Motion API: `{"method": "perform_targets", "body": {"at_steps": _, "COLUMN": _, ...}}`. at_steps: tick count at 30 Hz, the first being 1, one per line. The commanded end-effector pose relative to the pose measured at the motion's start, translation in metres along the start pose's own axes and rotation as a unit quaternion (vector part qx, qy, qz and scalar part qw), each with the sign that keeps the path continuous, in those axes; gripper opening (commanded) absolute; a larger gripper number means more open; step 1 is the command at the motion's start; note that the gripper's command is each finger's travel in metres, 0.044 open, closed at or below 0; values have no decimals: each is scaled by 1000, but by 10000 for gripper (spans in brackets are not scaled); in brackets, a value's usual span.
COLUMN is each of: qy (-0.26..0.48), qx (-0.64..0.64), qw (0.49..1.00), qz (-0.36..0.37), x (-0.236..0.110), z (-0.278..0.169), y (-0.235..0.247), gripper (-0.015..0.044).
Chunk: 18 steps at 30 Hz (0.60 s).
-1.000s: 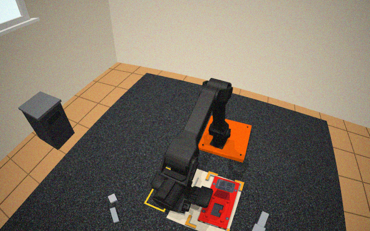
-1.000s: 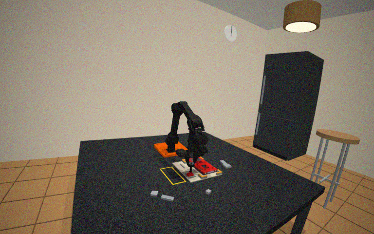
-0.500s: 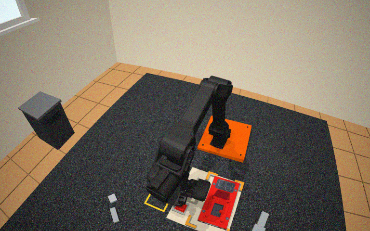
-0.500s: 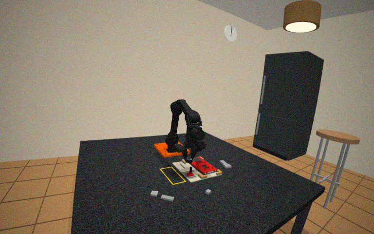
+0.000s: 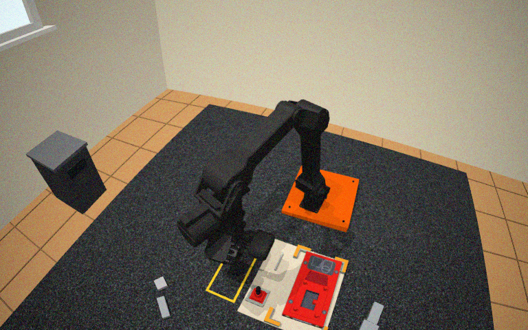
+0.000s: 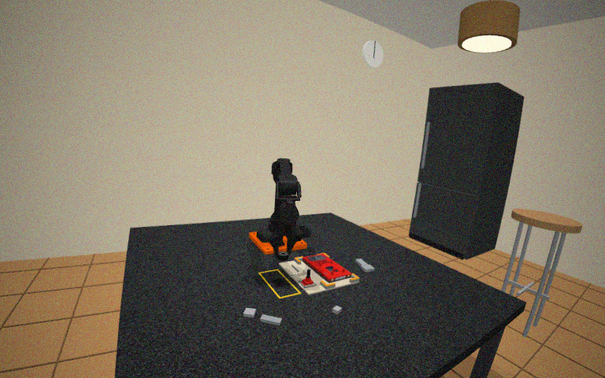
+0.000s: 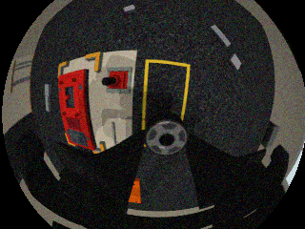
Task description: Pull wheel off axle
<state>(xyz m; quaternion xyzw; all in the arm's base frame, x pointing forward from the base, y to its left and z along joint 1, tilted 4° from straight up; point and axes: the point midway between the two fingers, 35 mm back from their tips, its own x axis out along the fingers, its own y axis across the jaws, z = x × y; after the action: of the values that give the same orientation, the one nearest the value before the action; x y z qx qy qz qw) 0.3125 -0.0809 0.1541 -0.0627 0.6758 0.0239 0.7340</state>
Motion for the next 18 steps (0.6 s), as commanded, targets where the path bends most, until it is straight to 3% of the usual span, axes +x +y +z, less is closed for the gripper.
{"method": "perform_targets", "body": {"at_steps": 1, "qy": -4, "qx": -3, "qw": 1000, "qz": 1, "x": -2, "z": -5, "y": -7, "gripper": 0}}
{"method": "perform_targets", "body": {"at_steps": 18, "qy": -4, "qx": -3, "qw": 1000, "qz": 1, "x": 52, "z": -2, "y": -8, "gripper": 0}}
